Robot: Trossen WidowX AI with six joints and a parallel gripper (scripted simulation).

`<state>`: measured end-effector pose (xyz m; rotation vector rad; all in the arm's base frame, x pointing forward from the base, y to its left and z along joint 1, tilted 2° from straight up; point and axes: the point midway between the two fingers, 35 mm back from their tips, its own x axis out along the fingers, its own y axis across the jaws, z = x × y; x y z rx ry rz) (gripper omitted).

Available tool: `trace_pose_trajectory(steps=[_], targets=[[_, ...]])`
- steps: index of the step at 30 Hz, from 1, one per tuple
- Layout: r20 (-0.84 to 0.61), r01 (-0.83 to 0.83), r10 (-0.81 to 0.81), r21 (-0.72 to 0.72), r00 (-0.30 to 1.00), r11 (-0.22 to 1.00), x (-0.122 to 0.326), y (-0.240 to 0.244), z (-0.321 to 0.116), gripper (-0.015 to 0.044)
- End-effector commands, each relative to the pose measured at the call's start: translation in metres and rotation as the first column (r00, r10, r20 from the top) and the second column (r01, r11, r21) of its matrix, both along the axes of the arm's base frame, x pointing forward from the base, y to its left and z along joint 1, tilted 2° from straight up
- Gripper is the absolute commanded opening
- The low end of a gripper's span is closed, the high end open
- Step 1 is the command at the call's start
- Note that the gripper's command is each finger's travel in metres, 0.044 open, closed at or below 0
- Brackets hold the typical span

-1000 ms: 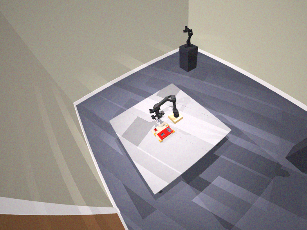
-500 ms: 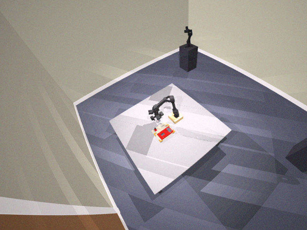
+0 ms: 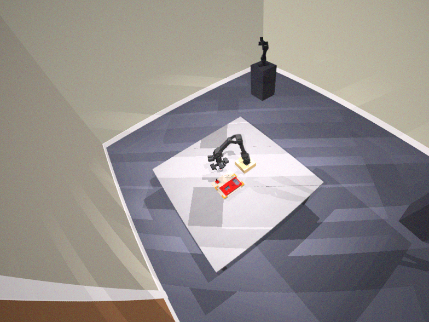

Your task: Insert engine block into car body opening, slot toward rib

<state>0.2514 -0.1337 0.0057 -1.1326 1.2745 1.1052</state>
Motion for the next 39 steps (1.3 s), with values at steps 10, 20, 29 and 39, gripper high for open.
trace_pose_trajectory(steps=[10, 20, 29, 39], targets=[[-0.012, 0.001, -0.001, 0.002, 1.000, 1.000, -0.003, 0.001, -0.008, 0.0230], [-0.012, 0.001, -0.001, 0.002, 1.000, 1.000, -0.003, 0.001, -0.008, 0.0105], [-0.011, 0.001, -0.001, 0.002, 1.000, 1.000, 0.001, -0.001, 0.010, 0.0000], [-0.010, 0.003, -0.003, 0.000, 1.000, 1.000, 0.004, -0.002, 0.041, 0.0000]])
